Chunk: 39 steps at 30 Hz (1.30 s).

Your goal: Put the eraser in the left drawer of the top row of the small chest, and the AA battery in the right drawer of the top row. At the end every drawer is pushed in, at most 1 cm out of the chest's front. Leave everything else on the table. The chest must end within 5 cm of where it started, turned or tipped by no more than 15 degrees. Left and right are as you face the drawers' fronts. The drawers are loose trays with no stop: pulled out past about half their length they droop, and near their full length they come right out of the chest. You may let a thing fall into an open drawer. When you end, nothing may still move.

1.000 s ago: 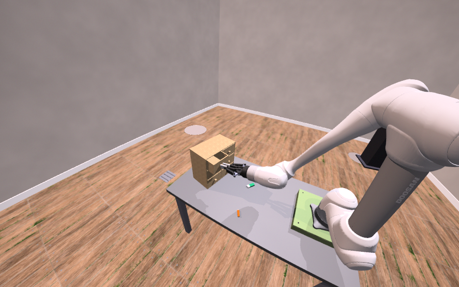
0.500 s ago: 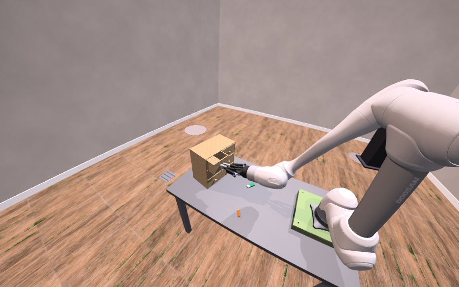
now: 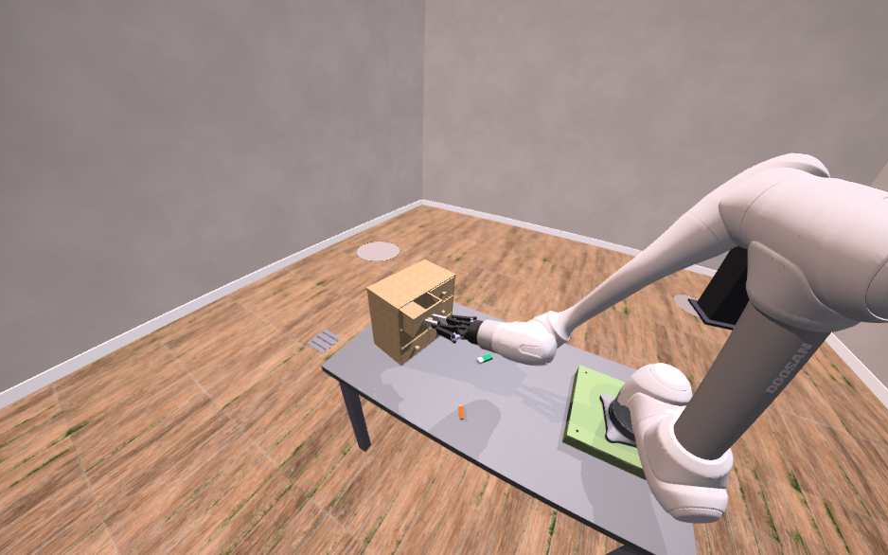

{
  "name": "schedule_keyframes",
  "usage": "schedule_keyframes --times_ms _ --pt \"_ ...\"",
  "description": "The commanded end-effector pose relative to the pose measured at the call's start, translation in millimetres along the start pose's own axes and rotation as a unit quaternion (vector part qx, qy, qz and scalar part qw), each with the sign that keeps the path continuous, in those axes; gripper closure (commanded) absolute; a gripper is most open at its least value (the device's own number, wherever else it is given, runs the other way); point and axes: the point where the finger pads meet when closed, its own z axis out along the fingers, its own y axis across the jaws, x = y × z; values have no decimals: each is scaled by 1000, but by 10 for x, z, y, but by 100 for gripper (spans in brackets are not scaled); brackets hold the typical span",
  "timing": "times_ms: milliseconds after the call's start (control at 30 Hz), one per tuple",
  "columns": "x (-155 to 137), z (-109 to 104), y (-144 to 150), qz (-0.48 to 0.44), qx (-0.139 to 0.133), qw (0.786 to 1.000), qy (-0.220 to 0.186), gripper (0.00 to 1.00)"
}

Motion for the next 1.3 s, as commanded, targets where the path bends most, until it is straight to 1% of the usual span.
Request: schedule_keyframes --times_ms 0,333,667,733,967,1033,1133,1267 --pt "-11 -32 1 0 0 1000 0 80" --pt "-157 -431 1 0 0 1000 0 80" --pt "-168 -507 1 0 0 1000 0 80" --pt "-165 -580 1 0 0 1000 0 80" --pt "-154 -932 1 0 0 1000 0 80" --pt "-154 -932 1 0 0 1000 0 80" --pt "-152 -998 1 0 0 1000 0 80" --pt "-152 -1004 1 0 0 1000 0 80"
